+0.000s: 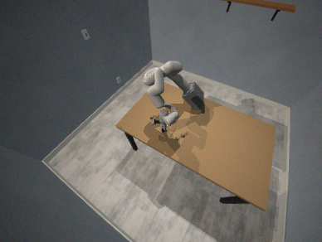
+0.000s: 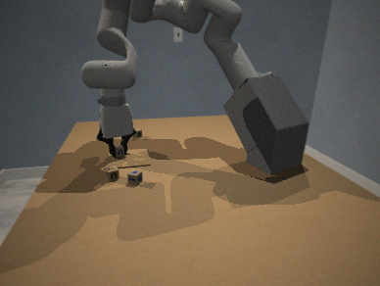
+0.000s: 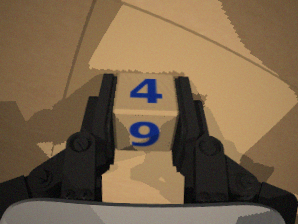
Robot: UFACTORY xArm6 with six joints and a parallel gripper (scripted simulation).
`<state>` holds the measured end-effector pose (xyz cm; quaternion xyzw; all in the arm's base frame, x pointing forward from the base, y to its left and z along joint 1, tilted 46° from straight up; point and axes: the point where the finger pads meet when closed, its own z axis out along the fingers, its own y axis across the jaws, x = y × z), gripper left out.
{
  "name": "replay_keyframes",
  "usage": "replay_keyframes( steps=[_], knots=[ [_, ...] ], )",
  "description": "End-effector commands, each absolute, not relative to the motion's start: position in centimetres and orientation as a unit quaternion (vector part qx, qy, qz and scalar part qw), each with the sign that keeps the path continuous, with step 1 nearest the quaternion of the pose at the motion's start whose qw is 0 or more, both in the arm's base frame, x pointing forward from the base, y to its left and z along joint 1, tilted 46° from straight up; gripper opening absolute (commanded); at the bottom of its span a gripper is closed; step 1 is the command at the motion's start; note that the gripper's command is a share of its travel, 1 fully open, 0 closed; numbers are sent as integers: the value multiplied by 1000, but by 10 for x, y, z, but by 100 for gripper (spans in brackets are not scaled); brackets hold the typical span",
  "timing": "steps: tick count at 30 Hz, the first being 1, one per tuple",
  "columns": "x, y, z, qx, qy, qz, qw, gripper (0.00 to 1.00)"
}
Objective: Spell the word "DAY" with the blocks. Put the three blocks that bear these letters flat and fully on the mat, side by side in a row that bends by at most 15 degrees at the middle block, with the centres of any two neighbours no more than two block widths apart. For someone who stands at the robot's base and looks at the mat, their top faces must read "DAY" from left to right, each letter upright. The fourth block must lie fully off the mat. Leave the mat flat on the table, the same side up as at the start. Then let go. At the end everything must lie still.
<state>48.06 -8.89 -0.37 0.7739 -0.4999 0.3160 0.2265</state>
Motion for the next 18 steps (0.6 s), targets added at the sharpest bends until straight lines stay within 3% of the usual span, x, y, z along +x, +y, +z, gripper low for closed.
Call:
replay_keyframes(
  steps=[1,18],
  knots=[
    [478,-79,7,774,-500,317,225,27],
    [455,-23,66,774,-500,317,225,27]
  ],
)
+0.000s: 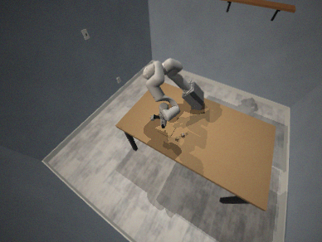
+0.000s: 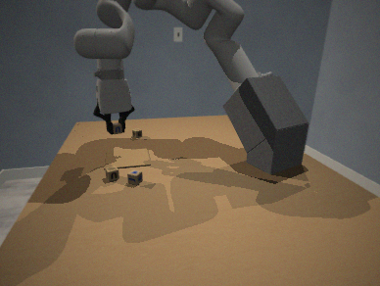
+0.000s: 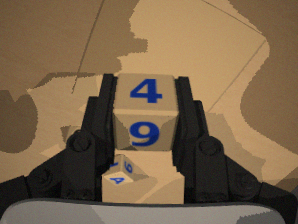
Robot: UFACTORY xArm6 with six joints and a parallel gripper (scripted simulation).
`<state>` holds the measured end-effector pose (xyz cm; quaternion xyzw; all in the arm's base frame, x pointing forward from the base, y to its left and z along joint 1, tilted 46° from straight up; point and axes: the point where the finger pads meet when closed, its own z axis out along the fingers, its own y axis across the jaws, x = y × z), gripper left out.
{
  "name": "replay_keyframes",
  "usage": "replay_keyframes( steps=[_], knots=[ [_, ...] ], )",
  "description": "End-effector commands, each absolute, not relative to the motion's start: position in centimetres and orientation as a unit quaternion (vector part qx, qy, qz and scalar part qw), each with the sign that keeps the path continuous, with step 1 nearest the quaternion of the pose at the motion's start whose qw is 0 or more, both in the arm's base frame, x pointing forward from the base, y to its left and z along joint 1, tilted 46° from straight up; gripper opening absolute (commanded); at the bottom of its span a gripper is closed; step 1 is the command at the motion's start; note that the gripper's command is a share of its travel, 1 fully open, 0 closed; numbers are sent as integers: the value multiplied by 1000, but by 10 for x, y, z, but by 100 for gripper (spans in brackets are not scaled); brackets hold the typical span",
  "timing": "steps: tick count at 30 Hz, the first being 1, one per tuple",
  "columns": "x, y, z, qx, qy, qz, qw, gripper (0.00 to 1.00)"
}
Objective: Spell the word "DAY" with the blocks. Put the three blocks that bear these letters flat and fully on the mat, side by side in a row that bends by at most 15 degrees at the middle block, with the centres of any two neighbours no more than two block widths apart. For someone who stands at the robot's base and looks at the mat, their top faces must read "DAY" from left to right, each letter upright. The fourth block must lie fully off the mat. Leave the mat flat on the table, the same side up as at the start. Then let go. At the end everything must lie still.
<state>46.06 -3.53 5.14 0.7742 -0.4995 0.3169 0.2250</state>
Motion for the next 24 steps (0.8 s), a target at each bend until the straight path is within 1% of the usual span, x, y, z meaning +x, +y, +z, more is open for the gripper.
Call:
replay_keyframes(
  steps=[1,11,14,22,24],
  knots=[
    [455,-22,66,774,-500,317,225,27],
    [455,-23,67,773,-501,318,225,27],
    [446,-53,90,737,-553,332,202,27],
    [435,-77,108,704,-595,343,183,27],
    [425,-95,120,677,-624,351,169,27]
  ],
)
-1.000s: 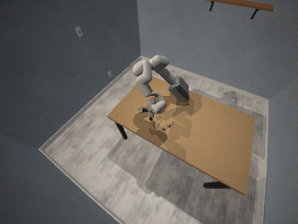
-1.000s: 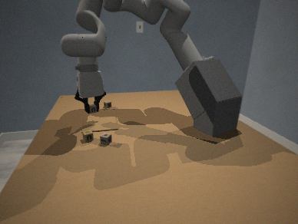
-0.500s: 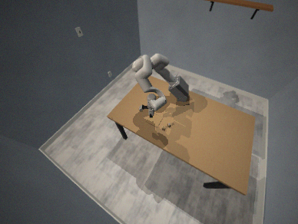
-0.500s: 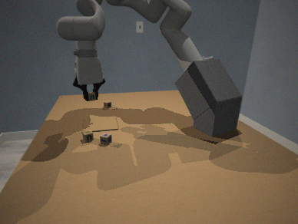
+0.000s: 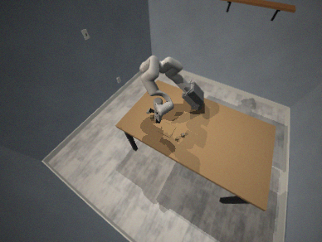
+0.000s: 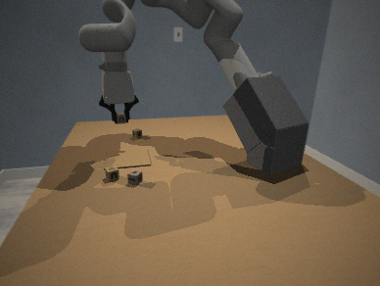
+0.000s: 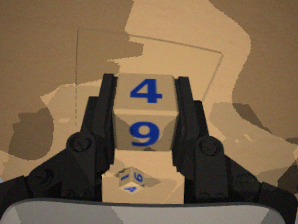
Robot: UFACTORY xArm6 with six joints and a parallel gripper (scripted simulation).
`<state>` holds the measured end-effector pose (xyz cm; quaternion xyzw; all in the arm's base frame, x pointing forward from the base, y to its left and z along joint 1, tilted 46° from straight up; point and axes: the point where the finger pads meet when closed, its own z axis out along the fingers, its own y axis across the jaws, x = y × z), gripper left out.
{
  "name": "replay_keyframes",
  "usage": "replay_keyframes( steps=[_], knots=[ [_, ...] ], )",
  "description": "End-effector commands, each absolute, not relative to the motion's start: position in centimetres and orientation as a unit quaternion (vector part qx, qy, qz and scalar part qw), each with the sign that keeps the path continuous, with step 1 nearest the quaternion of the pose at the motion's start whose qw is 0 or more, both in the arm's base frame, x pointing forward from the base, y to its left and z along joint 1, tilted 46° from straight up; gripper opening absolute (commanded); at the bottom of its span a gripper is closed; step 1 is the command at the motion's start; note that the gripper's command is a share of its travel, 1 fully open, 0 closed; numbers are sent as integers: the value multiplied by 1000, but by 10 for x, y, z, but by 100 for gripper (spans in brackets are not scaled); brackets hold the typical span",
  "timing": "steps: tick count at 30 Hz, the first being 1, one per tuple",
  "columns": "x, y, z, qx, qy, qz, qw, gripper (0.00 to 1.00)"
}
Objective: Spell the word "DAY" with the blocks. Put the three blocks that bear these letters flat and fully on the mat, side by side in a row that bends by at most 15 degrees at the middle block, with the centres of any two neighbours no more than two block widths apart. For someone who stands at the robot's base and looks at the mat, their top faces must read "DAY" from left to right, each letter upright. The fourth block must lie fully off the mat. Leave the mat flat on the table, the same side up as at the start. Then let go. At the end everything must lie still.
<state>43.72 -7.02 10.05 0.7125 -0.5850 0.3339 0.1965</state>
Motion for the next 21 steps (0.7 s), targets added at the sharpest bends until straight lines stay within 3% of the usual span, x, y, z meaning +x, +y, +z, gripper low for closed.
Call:
replay_keyframes(
  steps=[1,21],
  knots=[
    [423,-99,123,672,-630,352,166,27],
    [422,-107,122,665,-637,354,161,27]
  ],
)
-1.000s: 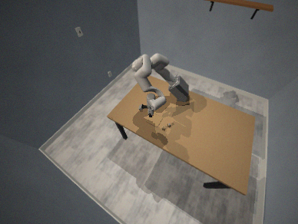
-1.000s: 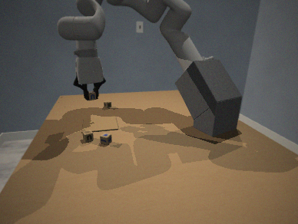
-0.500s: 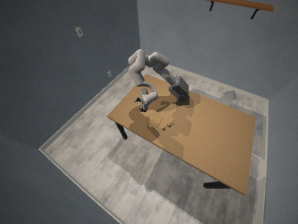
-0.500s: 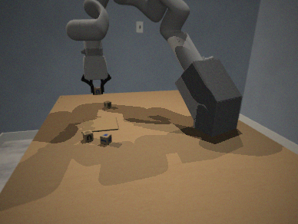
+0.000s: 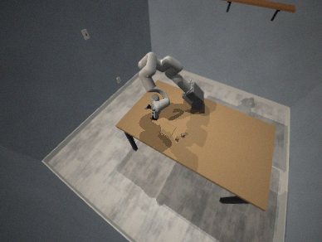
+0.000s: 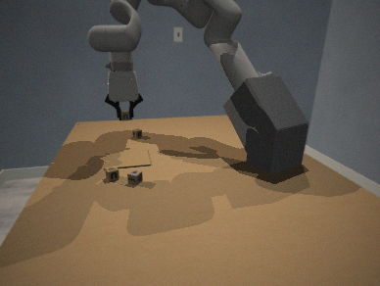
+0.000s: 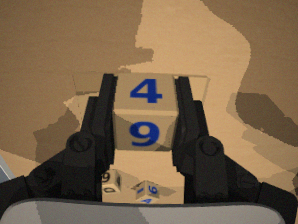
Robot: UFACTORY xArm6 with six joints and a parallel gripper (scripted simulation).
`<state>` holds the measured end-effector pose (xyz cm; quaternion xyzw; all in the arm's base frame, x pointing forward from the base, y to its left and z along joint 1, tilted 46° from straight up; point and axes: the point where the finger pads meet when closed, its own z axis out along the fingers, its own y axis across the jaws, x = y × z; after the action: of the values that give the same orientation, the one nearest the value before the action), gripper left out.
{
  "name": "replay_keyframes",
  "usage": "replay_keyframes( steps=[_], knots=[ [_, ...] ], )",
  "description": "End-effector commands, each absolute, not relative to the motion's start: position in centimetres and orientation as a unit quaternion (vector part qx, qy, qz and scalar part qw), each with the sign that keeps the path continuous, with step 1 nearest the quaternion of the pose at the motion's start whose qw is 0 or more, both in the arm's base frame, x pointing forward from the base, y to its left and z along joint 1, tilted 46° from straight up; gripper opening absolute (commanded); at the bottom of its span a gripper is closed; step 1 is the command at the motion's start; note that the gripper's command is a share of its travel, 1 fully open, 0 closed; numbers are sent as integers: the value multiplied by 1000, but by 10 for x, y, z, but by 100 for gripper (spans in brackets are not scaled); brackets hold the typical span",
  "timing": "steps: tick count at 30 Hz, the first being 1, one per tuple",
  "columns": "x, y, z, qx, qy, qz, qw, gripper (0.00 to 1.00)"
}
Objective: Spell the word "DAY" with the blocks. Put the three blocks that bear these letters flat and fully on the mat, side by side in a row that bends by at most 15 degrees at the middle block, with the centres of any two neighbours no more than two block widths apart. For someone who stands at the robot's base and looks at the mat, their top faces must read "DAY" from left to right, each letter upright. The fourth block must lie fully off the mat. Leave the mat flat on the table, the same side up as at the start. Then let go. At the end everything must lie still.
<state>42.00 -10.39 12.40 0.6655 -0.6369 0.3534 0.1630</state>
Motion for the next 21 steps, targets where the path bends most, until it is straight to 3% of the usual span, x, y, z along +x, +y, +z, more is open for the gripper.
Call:
replay_keyframes(
  steps=[1,21],
  knots=[
    [422,-108,120,665,-637,354,161,27],
    [443,-160,68,665,-637,354,161,27]
  ],
)
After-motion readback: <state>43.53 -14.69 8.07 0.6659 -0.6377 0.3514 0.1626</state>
